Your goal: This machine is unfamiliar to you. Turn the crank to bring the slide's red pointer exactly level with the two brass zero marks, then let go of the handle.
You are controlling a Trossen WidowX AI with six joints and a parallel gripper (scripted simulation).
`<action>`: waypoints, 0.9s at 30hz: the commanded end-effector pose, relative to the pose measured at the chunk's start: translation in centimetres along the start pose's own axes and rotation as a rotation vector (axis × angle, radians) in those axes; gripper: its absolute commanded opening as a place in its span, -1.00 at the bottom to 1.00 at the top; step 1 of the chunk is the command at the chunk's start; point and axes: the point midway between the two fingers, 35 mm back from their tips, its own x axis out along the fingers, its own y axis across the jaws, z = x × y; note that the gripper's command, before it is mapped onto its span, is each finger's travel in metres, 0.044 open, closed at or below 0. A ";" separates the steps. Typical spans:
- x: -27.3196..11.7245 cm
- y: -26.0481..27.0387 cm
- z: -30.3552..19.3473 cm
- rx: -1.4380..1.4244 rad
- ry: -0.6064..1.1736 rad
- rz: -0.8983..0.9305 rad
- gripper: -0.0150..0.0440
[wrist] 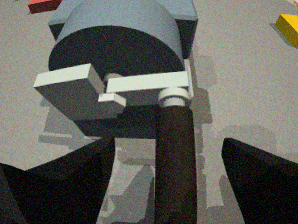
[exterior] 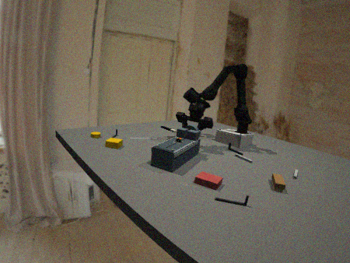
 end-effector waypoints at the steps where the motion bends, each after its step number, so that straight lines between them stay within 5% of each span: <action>1: 0.1 0.0 -0.1 -0.003 0.000 0.004 0.20; 9: 0.1 0.0 -0.1 -0.003 0.000 0.004 -0.49; 27: 0.9 -0.1 -0.9 -0.003 0.000 0.004 -0.49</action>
